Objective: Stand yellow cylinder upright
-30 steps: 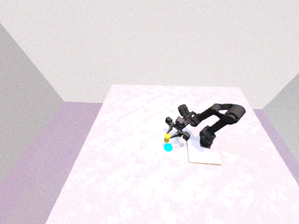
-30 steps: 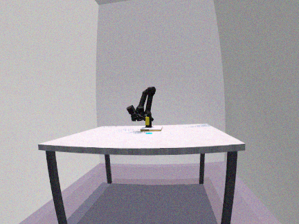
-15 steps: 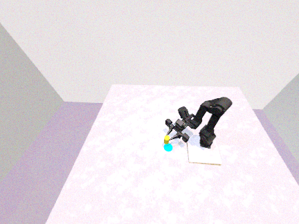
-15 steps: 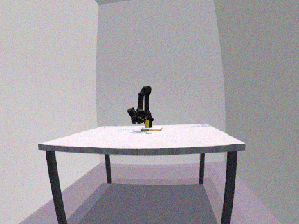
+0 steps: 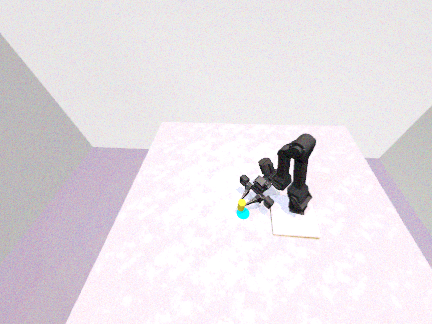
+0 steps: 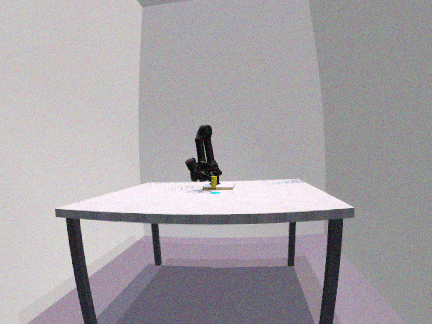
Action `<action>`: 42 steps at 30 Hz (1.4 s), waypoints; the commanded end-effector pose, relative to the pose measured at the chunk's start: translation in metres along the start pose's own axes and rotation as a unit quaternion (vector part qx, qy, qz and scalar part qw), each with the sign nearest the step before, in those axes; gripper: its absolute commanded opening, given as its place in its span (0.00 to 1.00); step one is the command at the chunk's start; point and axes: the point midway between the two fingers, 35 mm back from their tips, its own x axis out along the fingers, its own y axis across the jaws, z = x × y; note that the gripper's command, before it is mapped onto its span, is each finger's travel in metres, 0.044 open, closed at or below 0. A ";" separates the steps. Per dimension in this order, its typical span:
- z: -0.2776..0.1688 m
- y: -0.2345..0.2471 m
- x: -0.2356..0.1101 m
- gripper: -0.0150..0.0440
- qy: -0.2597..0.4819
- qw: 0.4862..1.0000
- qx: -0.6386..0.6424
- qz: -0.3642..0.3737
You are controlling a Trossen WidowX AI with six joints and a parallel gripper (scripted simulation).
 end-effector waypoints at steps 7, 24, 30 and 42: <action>-0.009 0.010 0.001 0.43 0.001 1.000 0.000 -0.001; -0.029 0.020 0.000 0.43 0.006 0.999 0.033 -0.002; -0.029 0.020 0.000 0.43 0.006 0.999 0.033 -0.002; -0.029 0.020 0.000 0.83 0.006 0.999 0.033 -0.002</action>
